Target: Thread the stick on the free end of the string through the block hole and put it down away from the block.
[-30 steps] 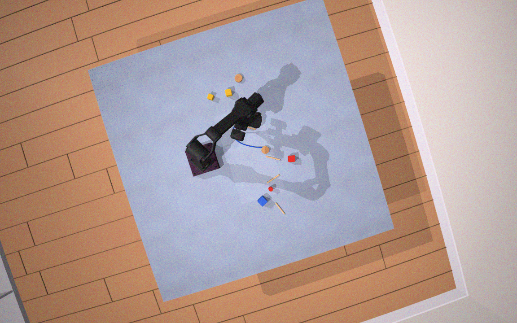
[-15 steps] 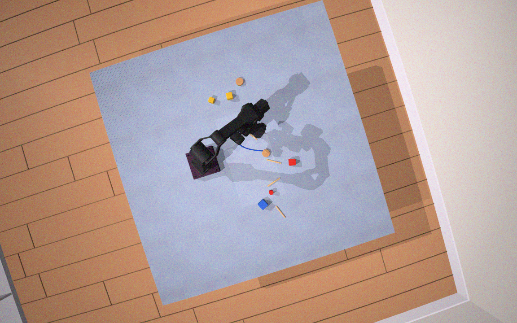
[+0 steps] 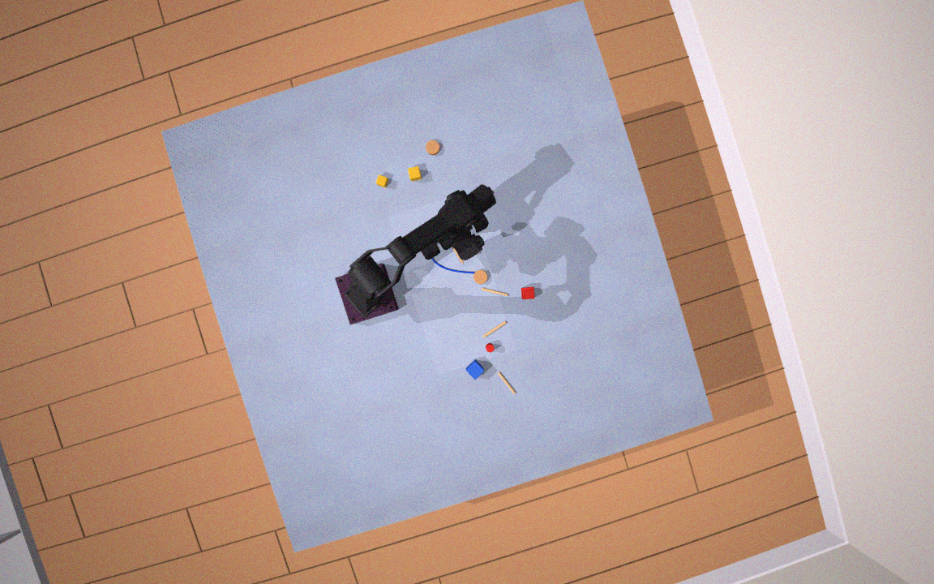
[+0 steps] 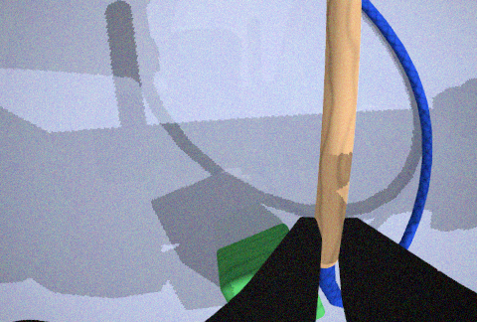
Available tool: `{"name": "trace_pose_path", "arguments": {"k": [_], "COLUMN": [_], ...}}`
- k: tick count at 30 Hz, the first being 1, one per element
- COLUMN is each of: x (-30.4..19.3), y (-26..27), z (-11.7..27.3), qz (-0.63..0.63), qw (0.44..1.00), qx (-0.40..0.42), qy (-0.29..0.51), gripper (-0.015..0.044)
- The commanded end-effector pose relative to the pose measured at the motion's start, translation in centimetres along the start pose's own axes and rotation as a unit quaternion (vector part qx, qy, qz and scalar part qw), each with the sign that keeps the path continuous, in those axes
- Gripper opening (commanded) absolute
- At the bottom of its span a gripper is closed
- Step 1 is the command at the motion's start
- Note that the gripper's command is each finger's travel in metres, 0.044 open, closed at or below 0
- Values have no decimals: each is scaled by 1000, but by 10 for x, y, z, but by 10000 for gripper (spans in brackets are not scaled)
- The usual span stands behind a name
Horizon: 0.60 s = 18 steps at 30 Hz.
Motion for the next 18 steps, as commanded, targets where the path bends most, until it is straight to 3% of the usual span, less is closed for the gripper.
{"name": "trace_pose_path", "arguments": {"k": [1,18], "x": [7,27], "y": [4,15], "z": [0,-2], "qz": [-62,-265], "qw": [998,964], "qx": [-4,-18], "qy": [-4,-14], "gripper": [0,0]}}
Point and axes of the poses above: the point midway between the two fingers, 35 mm back from their tips, its own z axis back along the fingers, its own y axis across the jaws, x = y × z, the point moved 6 cm from there along z, back along the fingers, and after that the axes turned 9 degrees about -z, right-handed, at the moved point
